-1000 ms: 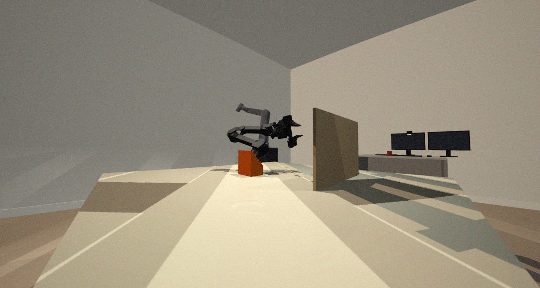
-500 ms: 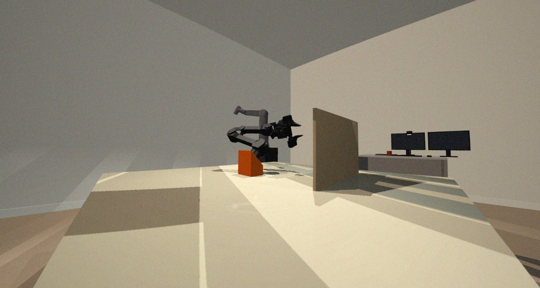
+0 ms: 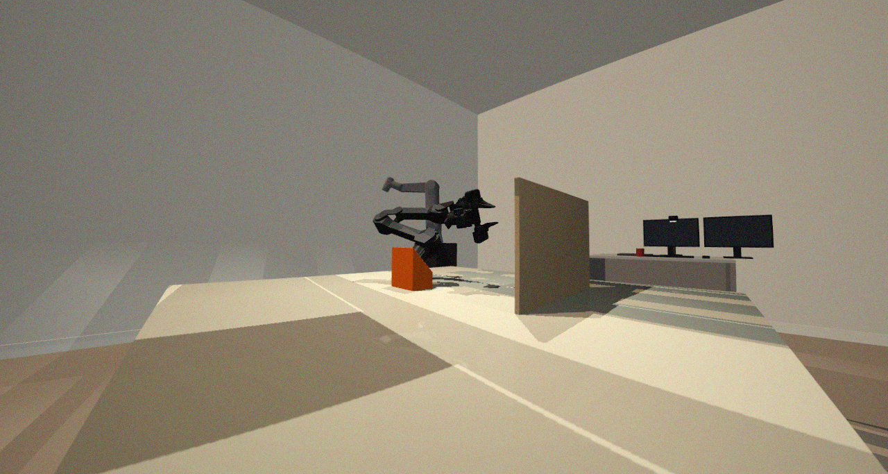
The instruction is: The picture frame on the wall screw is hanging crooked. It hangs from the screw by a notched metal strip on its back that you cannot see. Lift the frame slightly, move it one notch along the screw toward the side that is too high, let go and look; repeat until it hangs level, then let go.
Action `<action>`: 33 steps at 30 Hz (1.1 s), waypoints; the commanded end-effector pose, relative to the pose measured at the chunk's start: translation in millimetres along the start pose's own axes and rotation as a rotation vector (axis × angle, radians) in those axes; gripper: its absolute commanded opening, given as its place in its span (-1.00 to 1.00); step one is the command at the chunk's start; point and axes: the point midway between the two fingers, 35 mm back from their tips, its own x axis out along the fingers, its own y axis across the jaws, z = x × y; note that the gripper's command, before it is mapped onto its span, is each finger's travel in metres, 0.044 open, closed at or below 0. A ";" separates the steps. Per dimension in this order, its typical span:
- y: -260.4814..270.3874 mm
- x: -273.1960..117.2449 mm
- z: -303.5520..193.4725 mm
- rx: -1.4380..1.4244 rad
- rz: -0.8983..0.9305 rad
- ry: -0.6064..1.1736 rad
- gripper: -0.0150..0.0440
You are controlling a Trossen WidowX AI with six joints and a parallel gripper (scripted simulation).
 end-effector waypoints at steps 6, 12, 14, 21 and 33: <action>0.9 -0.6 0.2 -0.004 0.006 0.000 0.39; 0.9 -0.6 0.2 -0.004 0.006 0.000 0.39; 0.9 -0.6 0.2 -0.004 0.006 0.000 0.39; -7.1 17.8 -2.5 0.000 0.002 0.001 0.39; -38.7 68.1 6.2 -0.002 0.007 0.004 0.39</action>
